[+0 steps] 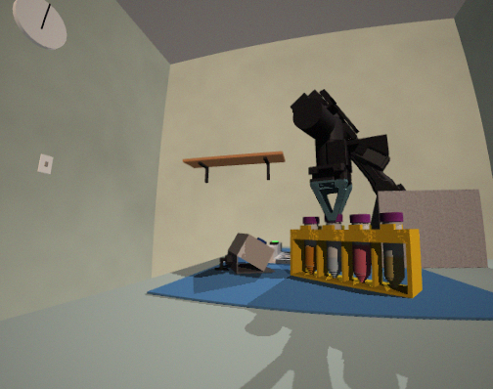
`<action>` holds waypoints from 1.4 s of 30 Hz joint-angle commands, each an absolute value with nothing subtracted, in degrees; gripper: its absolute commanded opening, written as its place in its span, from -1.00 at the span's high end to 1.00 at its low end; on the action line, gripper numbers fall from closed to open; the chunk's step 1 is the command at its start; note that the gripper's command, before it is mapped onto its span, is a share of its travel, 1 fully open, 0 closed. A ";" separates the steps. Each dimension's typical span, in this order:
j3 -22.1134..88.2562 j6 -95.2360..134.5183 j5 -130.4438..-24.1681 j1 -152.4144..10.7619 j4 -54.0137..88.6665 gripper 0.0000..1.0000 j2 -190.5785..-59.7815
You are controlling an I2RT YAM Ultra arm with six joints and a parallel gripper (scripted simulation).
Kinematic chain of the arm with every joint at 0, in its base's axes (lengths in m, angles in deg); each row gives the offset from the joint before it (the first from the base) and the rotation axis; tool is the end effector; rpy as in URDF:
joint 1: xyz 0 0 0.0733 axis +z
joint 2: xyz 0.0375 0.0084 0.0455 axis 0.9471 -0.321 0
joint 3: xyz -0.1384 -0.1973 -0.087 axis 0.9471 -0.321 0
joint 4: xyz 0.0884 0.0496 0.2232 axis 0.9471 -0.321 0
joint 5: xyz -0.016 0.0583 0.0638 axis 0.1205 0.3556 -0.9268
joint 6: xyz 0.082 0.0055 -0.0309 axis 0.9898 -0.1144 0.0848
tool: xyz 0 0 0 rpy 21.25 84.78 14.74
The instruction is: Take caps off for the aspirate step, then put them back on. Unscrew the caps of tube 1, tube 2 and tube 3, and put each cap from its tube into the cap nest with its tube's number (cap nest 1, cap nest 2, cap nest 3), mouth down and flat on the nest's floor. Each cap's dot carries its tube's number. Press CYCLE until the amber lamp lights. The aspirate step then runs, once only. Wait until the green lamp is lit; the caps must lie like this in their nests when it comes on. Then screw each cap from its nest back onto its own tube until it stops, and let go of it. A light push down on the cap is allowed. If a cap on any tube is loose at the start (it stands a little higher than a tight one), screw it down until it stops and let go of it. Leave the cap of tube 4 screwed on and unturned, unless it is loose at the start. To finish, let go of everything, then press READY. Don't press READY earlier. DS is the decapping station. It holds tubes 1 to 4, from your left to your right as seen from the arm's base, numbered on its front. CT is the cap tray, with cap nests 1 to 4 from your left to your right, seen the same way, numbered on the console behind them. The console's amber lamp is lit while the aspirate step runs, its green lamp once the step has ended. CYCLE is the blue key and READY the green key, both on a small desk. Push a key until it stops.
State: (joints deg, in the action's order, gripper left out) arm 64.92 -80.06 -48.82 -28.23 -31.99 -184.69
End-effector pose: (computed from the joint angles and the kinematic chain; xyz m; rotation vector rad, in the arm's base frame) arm 0.2619 0.1957 -0.0965 2.2555 -0.5398 0.1136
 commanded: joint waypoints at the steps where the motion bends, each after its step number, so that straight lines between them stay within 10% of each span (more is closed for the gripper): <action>1: 65.14 -80.18 -48.91 -27.83 -31.95 1.00 -184.06; 42: 64.95 17.16 -48.84 -27.90 -31.69 1.00 -184.06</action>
State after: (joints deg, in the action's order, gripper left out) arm 64.79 8.53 -48.80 -28.25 -31.82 -184.72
